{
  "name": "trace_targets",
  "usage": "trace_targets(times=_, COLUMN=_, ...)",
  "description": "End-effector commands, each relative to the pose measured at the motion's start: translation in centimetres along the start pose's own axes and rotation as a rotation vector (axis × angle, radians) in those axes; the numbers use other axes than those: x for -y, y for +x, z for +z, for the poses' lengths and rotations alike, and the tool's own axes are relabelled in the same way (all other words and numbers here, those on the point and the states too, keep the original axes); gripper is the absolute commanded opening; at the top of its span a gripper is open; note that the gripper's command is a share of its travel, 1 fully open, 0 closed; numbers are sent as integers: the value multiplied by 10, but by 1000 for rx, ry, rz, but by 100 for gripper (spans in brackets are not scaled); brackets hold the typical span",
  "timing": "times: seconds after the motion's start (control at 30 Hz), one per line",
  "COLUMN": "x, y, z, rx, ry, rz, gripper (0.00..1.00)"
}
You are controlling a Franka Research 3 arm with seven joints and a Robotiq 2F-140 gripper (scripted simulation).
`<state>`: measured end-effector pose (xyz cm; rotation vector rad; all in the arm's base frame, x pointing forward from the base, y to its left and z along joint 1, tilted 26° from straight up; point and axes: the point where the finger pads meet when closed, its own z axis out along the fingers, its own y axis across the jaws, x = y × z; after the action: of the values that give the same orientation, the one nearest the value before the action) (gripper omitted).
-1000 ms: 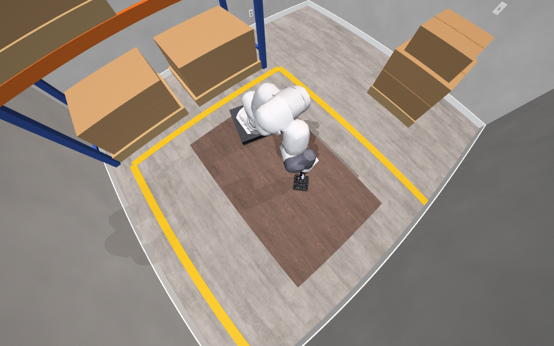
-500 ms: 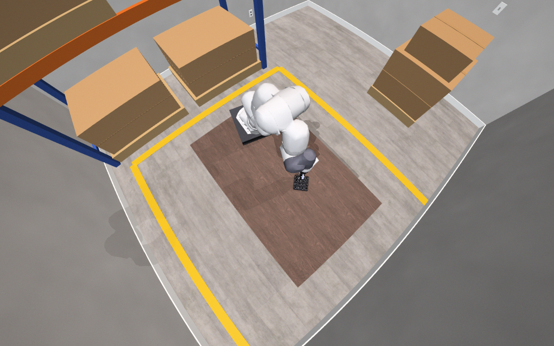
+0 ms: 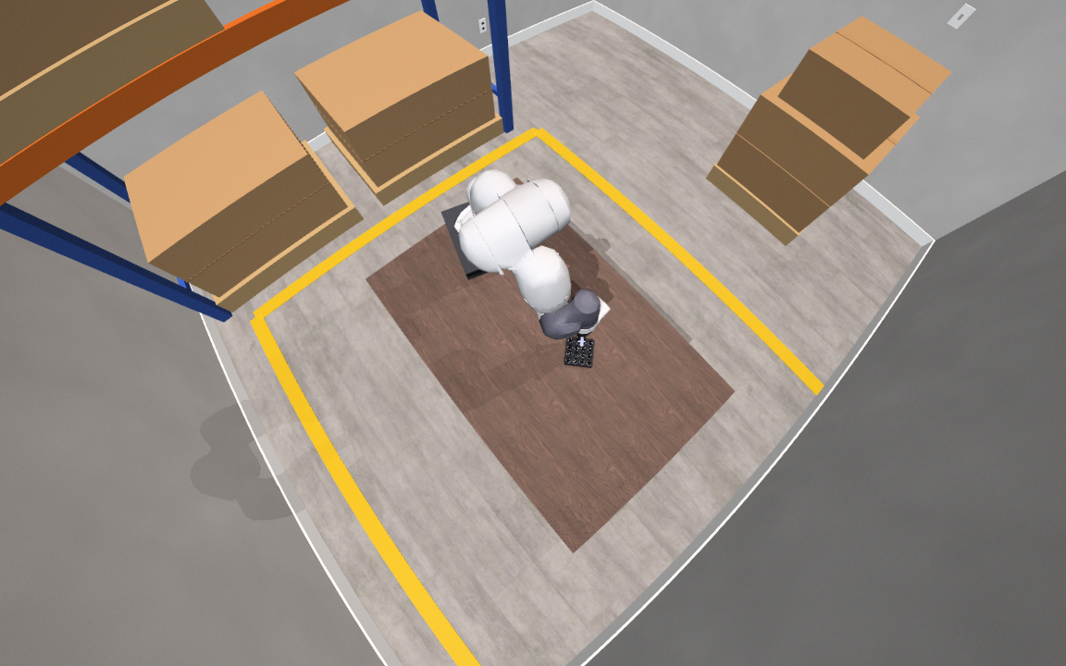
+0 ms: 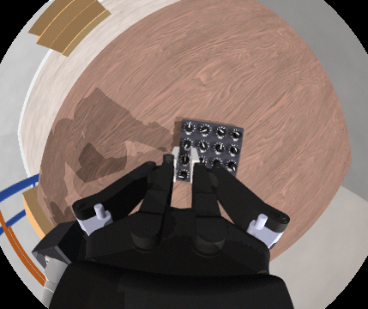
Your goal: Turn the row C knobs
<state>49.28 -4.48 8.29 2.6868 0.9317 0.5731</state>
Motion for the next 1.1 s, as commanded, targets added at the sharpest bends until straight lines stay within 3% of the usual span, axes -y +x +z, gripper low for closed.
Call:
trace_targets(times=0.0, x=2, y=-4, z=-21, rx=87, ry=-46, rz=21, gripper=12)
trace_targets(times=0.8, x=2, y=-4, z=-26, rx=86, ry=-46, rz=23, gripper=12)
trace_targets(times=0.97, x=0, y=-1, z=-28, rx=83, ry=-56, rz=199, gripper=12)
trace_targets(times=1.07, x=0, y=-1, z=-29, rx=82, ry=-57, rz=216, gripper=12)
